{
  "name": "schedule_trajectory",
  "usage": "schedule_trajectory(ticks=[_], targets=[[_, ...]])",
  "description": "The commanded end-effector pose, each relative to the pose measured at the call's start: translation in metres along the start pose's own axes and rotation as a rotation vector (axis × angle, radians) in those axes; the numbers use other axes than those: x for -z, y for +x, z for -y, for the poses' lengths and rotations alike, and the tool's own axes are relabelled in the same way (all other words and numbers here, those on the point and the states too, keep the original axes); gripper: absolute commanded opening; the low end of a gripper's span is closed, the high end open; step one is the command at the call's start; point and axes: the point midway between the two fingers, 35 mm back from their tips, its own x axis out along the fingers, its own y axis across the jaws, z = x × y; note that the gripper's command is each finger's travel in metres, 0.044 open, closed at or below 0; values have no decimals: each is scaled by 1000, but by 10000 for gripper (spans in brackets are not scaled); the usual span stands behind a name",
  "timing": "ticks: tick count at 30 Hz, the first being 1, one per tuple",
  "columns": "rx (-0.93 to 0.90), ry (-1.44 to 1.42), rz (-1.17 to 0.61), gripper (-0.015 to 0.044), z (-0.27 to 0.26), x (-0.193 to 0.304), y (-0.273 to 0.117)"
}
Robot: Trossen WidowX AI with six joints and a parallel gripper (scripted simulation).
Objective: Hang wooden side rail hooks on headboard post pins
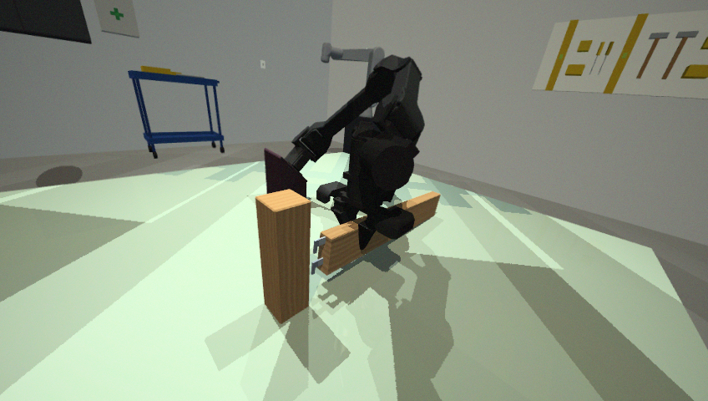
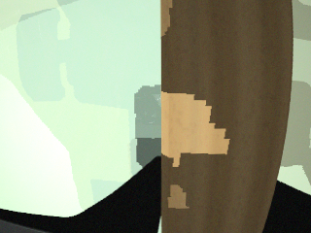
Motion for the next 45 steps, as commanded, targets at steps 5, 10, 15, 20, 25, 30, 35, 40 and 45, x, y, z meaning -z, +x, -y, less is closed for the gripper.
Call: schedule_trajectory(ticks=[5, 10, 15, 20, 25, 30, 35, 40, 45], targets=[[10, 2, -6, 0, -1, 5, -3], [10, 2, -6, 0, 0, 5, -3], [10, 2, -6, 0, 0, 5, -4], [10, 2, -6, 0, 0, 6, -4], [10, 2, -6, 0, 1, 6, -5], [10, 2, -6, 0, 1, 6, -5], [10, 2, -6, 0, 1, 7, -5], [10, 2, -6, 0, 2, 7, -6], [10, 2, -7, 0, 1, 8, -5]])
